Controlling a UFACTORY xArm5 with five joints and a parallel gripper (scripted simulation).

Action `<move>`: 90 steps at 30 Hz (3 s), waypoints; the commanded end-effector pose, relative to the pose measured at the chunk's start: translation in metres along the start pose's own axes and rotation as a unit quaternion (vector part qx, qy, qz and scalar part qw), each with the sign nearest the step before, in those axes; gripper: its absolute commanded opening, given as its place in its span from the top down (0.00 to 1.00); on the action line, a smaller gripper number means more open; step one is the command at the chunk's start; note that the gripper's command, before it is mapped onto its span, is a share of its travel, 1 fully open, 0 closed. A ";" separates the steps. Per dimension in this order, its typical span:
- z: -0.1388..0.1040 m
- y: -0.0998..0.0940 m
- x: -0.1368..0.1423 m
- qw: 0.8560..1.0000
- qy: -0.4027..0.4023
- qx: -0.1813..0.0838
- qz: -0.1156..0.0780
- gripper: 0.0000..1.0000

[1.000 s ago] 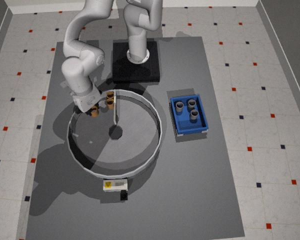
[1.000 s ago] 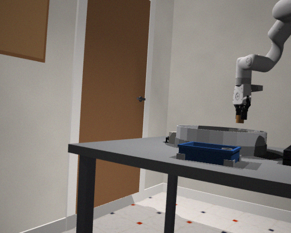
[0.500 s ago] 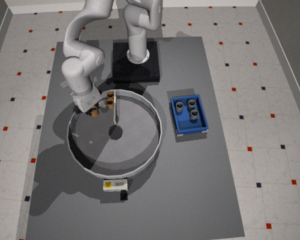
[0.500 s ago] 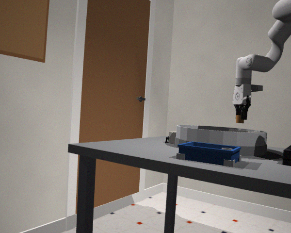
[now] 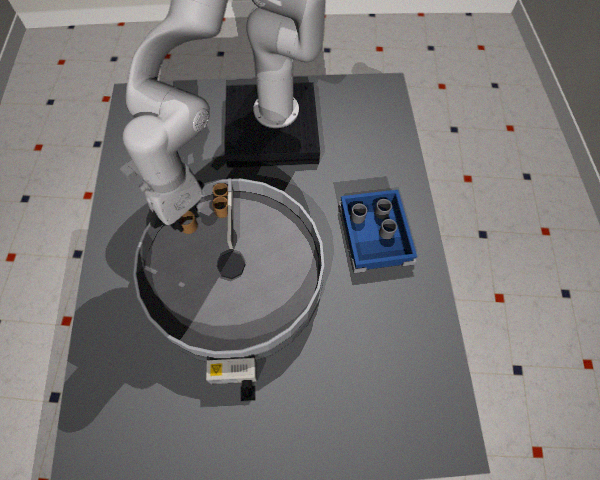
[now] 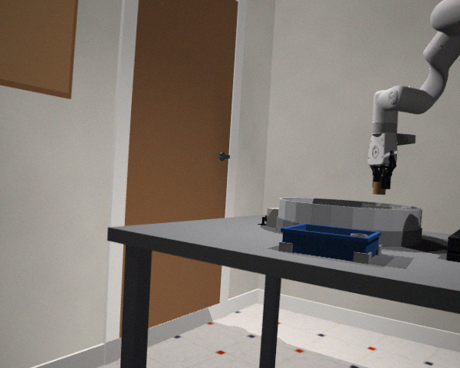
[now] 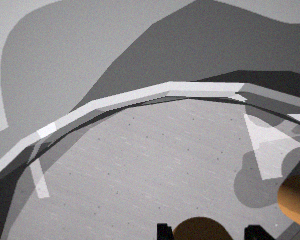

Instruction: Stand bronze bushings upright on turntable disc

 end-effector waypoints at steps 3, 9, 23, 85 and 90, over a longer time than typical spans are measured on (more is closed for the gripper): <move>0.000 -0.001 -0.001 1.000 0.000 -0.001 0.002 1.00; 0.001 0.022 -0.003 1.000 0.000 -0.001 0.002 1.00; 0.001 0.024 -0.003 1.000 0.000 -0.001 0.002 1.00; 0.001 0.065 -0.003 1.000 0.000 -0.001 0.002 1.00; 0.001 0.066 -0.003 1.000 0.000 -0.001 0.002 1.00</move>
Point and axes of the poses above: the point where the finger pads meet when closed, its own y axis out along the fingers, its own x axis across the jaws, z = x × y, the point moved 1 cm from there along -y, back along the fingers, and after that the axes turned 2 degrees about -y, right-handed, at the moved point
